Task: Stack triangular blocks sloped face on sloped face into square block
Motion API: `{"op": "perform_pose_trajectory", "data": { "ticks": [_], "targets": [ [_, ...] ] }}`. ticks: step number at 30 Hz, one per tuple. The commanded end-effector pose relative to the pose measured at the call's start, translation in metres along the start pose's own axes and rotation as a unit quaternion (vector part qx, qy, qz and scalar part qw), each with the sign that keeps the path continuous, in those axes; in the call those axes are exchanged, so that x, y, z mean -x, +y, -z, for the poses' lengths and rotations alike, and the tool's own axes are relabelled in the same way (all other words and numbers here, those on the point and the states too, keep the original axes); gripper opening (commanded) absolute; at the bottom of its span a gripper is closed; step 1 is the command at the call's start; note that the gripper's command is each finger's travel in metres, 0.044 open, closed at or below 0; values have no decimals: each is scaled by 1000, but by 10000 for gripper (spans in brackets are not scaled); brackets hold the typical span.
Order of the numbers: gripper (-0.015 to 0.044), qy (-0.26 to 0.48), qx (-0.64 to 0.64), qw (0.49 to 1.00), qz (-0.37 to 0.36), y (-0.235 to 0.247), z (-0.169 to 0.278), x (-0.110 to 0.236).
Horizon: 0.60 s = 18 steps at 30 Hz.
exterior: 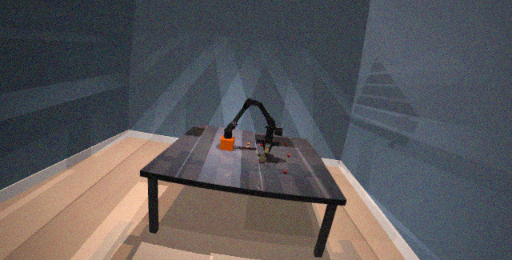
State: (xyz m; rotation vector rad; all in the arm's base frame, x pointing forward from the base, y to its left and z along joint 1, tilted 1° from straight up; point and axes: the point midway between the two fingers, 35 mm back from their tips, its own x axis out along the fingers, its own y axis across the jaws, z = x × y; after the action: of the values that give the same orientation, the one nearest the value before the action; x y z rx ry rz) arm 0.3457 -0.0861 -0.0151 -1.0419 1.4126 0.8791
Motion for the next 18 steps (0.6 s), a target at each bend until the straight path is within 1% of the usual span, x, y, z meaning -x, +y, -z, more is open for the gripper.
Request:
{"op": "perform_pose_trajectory", "data": {
  "ticks": [1,10,18],
  "targets": [
    [0,60,0,998,3,-1,-8,4],
    [0,174,0,985,3,-1,-25,8],
    [0,274,0,962,3,0,-39,8]
  ]
}}
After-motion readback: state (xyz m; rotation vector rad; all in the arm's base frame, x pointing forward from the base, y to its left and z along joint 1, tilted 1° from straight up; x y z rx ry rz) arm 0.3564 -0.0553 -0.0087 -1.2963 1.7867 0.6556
